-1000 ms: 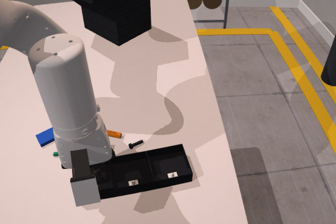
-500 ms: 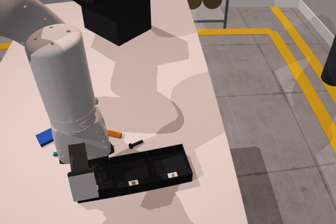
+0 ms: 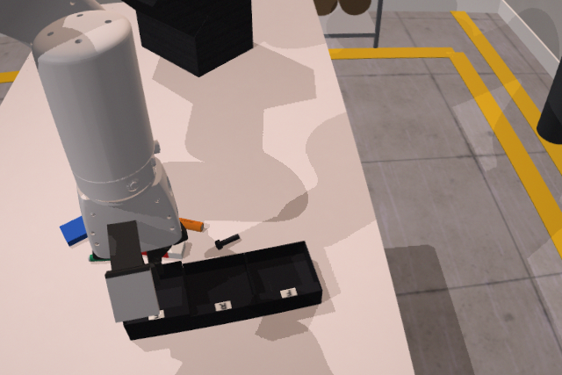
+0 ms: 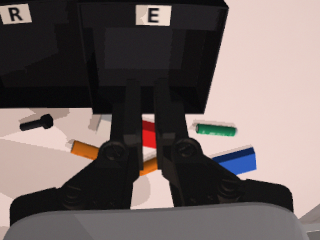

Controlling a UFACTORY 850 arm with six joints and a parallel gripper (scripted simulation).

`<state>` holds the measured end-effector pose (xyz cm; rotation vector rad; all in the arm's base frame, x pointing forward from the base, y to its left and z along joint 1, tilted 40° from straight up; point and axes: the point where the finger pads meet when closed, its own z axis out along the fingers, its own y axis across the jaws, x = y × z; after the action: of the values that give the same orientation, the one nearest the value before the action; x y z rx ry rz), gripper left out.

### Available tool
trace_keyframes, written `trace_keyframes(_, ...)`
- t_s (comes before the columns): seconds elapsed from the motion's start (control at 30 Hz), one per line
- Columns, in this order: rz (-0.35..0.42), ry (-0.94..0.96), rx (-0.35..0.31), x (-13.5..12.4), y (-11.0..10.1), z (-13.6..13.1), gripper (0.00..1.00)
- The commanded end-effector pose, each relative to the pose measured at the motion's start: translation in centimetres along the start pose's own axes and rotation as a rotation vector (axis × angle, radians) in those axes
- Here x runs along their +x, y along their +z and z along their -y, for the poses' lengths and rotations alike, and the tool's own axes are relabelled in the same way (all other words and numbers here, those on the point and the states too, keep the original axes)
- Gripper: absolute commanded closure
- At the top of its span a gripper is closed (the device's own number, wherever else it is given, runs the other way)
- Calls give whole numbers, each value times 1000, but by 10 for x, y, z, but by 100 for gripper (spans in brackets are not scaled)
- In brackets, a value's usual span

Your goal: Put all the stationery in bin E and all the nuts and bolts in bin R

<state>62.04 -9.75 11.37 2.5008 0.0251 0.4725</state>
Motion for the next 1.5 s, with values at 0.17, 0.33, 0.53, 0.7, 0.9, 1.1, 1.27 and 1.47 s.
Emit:
trace_keyframes(0.17,-1,0,0,3,-2,25,93)
trace_keyframes(0.33,-1,0,0,6,-2,50,93)
trace_keyframes(0.53,-1,0,0,9,-2,80,93)
trace_keyframes(0.7,-1,0,0,10,-2,84,93)
trace_keyframes(0.9,-1,0,0,10,9,84,93)
trace_keyframes(1.1,-1,0,0,10,25,84,93)
trace_keyframes(1.27,-1,0,0,10,33,84,93)
trace_keyframes(1.47,-1,0,0,10,49,84,93)
